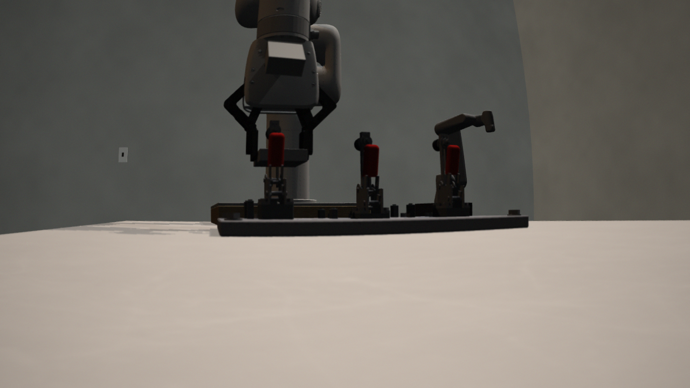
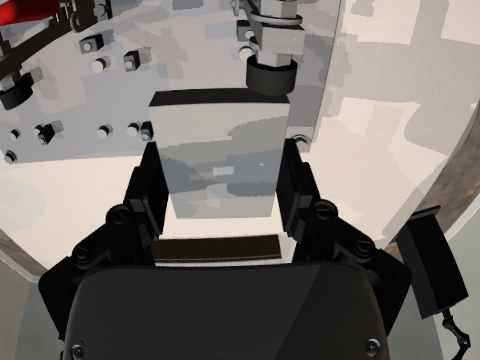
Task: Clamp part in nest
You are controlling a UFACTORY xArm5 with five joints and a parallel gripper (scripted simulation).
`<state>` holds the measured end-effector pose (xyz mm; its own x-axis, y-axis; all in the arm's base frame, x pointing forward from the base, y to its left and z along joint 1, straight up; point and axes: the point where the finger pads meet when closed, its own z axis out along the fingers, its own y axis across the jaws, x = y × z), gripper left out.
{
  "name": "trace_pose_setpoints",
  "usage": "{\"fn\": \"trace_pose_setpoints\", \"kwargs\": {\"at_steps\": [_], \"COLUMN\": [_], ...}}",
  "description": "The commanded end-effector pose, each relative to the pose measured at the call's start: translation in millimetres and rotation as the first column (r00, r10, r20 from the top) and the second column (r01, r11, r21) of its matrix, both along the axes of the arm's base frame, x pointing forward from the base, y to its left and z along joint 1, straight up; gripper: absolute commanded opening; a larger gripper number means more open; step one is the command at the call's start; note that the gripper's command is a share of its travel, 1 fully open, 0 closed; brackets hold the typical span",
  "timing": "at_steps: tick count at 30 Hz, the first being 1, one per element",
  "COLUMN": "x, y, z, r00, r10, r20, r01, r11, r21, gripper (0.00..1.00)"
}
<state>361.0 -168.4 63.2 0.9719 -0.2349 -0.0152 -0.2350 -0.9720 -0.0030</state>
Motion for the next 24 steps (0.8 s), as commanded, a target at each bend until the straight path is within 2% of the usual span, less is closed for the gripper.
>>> {"fn": "trace_pose_setpoints", "kwargs": {"at_steps": [1,5,7,17,22,24], "x": [15,23,23,44,50,50], "y": [48,79,79,162,186,186], "z": [1.0,0.1,0.1,-2.3,-3.1,-3.1], "r00": [1.000,1.000,1.000,1.000,1.000,1.000], "r10": [-0.004,-0.004,-0.004,-0.004,-0.004,-0.004], "r20": [0.006,0.006,0.006,0.006,0.006,0.006], "r01": [0.004,0.004,0.004,0.004,0.004,0.004], "r11": [1.000,1.000,1.000,1.000,1.000,1.000], "r21": [-0.004,-0.005,-0.005,-0.006,-0.007,-0.007], "gripper": [0.00,0.00,0.00,0.00,0.00,0.00]}}
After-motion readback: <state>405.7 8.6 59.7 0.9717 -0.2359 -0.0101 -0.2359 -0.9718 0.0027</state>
